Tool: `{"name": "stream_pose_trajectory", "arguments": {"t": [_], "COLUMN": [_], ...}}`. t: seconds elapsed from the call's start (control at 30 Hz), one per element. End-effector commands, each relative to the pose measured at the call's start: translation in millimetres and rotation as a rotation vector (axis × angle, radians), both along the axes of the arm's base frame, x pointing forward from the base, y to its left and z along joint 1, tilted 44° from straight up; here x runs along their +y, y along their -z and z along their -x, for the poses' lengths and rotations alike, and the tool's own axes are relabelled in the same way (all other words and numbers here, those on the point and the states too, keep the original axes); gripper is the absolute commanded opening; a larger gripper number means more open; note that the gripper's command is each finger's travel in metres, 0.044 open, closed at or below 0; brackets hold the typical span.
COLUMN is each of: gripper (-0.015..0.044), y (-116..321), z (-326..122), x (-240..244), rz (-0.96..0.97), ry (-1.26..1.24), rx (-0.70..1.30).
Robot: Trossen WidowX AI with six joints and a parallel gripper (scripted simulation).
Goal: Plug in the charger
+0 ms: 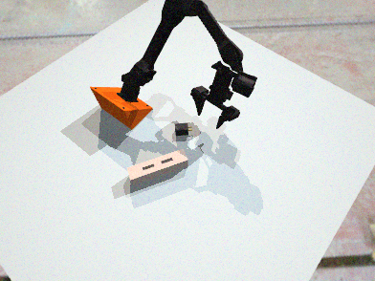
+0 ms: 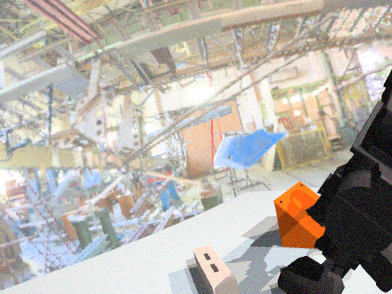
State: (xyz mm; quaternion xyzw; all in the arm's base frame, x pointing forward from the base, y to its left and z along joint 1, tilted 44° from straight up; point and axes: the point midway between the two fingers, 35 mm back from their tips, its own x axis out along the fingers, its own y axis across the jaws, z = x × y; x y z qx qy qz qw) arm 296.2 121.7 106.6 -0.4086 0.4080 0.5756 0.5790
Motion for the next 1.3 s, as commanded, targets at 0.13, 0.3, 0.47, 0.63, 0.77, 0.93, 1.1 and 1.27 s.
{"name": "stream_pose_trajectory", "arguments": {"t": [0.13, 0.3, 0.47, 0.63, 0.77, 0.93, 1.1, 1.27], "gripper": [0.0440, 0.0440, 0.0440, 0.0440, 0.0440, 0.0440, 0.0440, 0.0440], "y": [13, 20, 27, 32, 36, 40, 43, 44], "z": [8, 14, 19, 26, 31, 38, 44, 49], "x": [-23, -36, -49, -61, -70, -81, -91, -97], "rz": [-0.044, -0.075, -0.107, -0.144, -0.176, -0.219, -0.267, -0.302], "ry": [0.108, 0.173, 0.233, 0.294, 0.344, 0.407, 0.472, 0.518], "rx": [0.107, 0.170, 0.230, 0.287, 0.332, 0.386, 0.438, 0.472]}}
